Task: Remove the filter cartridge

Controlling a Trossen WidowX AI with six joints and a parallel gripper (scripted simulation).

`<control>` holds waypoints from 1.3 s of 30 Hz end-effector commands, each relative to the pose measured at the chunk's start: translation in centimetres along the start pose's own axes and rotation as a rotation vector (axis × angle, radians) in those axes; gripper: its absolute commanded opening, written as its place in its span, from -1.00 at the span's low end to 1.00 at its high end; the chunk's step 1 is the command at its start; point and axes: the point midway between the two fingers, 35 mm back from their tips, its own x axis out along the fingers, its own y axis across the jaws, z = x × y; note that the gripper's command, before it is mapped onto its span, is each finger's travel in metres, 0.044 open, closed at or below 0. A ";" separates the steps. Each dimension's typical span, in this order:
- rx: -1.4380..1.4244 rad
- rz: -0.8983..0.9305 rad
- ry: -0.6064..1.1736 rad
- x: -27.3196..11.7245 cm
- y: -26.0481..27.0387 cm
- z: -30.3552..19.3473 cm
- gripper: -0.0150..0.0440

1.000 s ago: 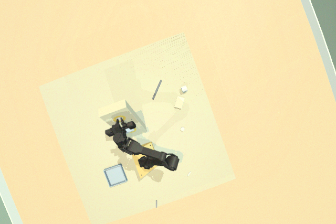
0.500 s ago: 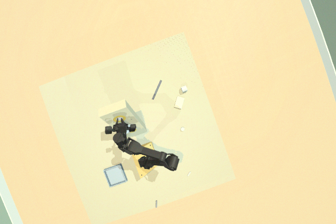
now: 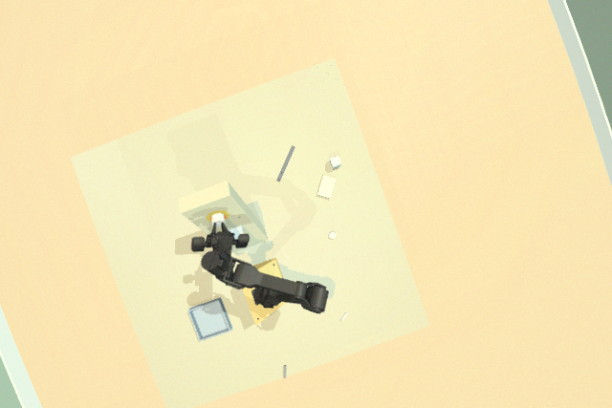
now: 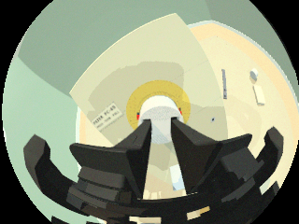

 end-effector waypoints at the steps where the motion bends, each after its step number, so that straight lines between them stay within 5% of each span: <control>1: -0.018 0.018 0.001 -2.1 0.3 -0.1 -0.49; 7: -0.042 0.018 -0.009 -4.2 0.0 0.0 -0.49; 36: -0.043 0.017 -0.009 -3.1 -4.1 -6.5 -0.49; 39: -0.046 0.014 -0.004 -3.1 -3.8 -6.1 -0.22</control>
